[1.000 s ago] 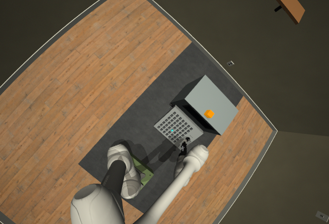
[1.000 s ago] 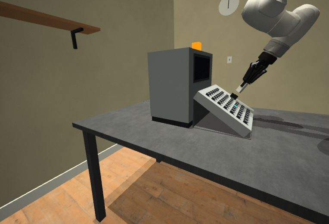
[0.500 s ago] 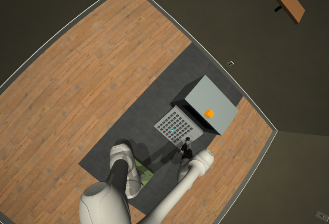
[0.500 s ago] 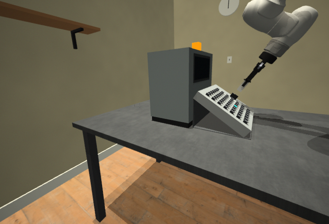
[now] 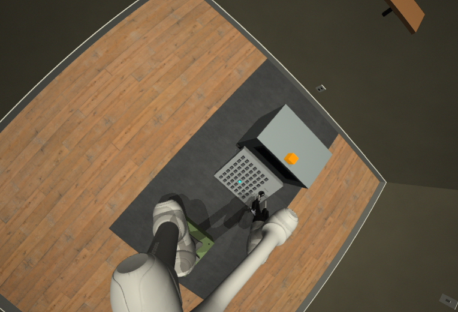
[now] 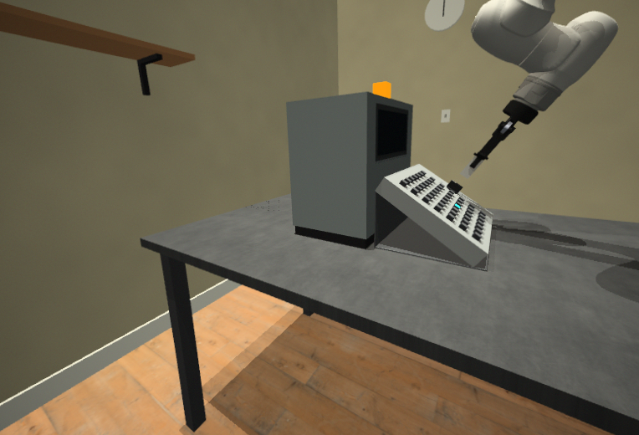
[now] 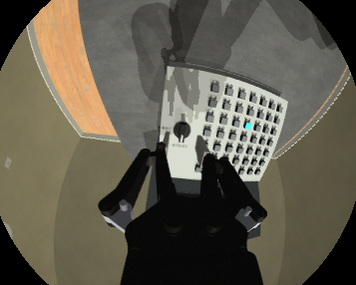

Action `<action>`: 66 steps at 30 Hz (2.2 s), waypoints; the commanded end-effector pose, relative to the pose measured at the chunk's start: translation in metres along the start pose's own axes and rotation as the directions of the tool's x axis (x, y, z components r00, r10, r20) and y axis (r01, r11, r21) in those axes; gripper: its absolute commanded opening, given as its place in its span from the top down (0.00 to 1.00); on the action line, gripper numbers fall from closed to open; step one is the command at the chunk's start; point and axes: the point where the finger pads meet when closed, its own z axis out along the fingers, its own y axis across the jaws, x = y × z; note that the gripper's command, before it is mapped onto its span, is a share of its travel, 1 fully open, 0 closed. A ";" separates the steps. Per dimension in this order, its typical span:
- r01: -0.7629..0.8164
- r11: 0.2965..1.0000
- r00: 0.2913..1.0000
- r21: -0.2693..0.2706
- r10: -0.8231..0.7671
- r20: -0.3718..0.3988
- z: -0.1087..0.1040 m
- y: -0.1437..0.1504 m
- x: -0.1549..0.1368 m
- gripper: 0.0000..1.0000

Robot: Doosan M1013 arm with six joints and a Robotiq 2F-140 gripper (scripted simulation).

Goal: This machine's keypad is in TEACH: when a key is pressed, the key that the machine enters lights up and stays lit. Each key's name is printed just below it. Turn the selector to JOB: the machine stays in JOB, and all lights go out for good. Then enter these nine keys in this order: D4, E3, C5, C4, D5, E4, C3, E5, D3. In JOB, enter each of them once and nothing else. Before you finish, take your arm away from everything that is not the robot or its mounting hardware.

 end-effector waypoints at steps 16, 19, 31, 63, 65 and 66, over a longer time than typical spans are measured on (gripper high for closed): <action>0.000 1.000 1.000 0.000 0.000 0.000 0.000 0.000 0.000 0.67; 0.000 1.000 1.000 0.000 0.000 0.000 0.000 0.000 0.000 0.67; 0.000 1.000 1.000 0.000 0.000 0.000 0.000 0.000 0.000 0.67; 0.000 1.000 1.000 0.000 0.000 0.000 0.006 0.000 0.000 0.67; 0.000 1.000 1.000 0.000 0.000 0.000 0.009 0.000 0.000 0.67; 0.000 1.000 1.000 0.000 0.000 0.000 0.010 0.000 0.000 0.67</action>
